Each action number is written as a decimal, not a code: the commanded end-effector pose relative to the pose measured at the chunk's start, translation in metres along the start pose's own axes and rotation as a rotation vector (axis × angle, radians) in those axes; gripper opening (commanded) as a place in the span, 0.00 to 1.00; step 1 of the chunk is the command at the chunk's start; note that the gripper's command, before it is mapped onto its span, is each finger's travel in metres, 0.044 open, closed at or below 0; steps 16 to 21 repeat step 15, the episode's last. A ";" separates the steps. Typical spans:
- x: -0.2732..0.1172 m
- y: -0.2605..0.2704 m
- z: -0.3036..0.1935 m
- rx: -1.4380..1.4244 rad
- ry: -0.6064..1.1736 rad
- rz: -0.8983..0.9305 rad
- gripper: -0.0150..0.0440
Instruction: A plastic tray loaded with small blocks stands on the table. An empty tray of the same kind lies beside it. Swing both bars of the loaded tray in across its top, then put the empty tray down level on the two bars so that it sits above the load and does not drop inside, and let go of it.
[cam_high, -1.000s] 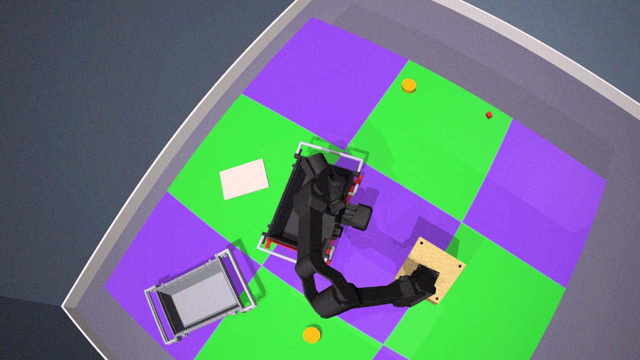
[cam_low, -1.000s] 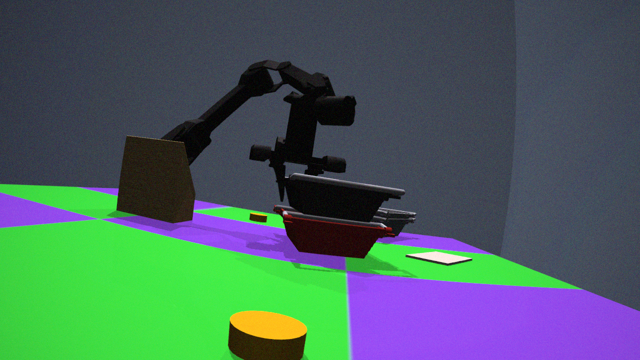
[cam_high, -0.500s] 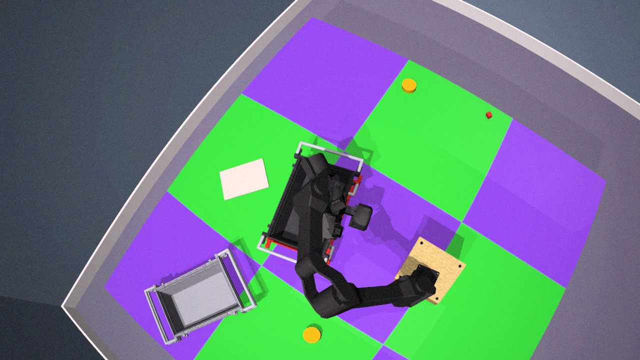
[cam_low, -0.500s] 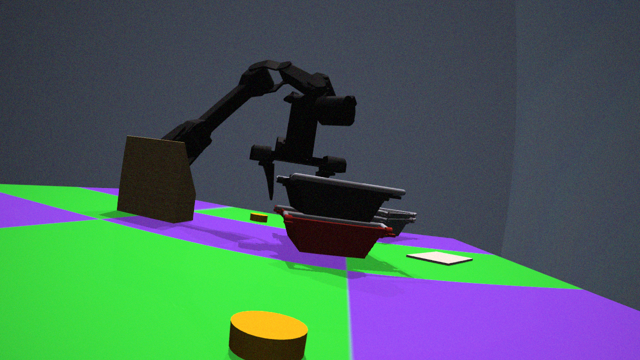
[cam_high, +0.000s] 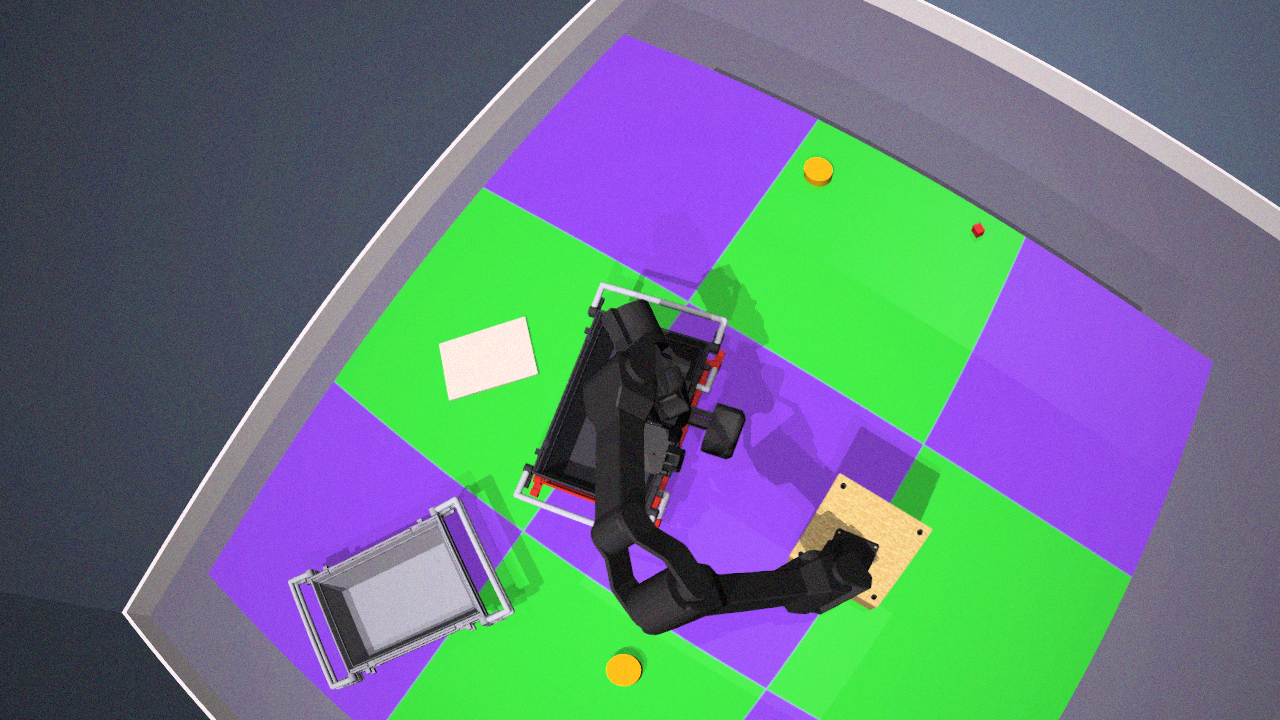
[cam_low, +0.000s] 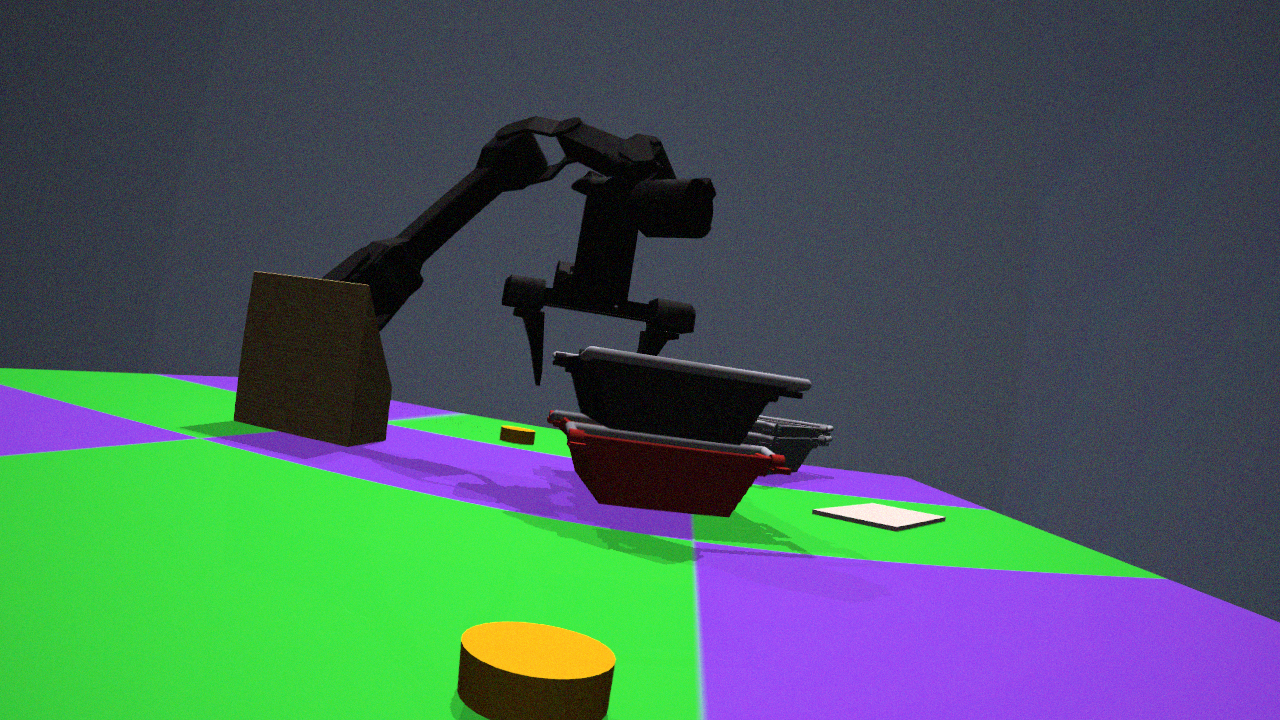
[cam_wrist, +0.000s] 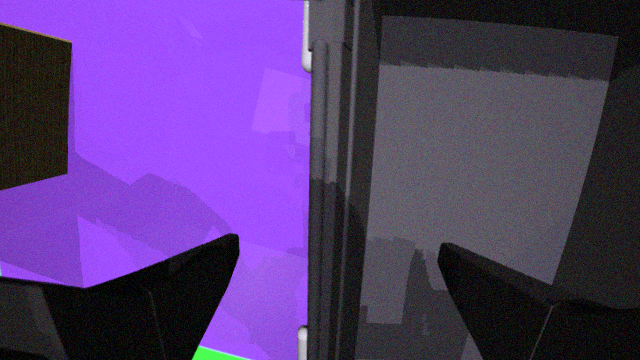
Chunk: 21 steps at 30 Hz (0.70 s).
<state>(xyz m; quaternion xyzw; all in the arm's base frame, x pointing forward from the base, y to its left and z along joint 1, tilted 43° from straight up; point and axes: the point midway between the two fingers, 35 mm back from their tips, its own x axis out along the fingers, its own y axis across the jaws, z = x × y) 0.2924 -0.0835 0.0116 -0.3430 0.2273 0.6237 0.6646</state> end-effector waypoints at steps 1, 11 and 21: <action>-0.023 -0.004 -0.003 -0.005 0.010 -0.005 1.00; -0.082 -0.001 -0.002 -0.002 0.010 -0.002 1.00; -0.096 0.001 0.000 -0.001 0.009 -0.002 1.00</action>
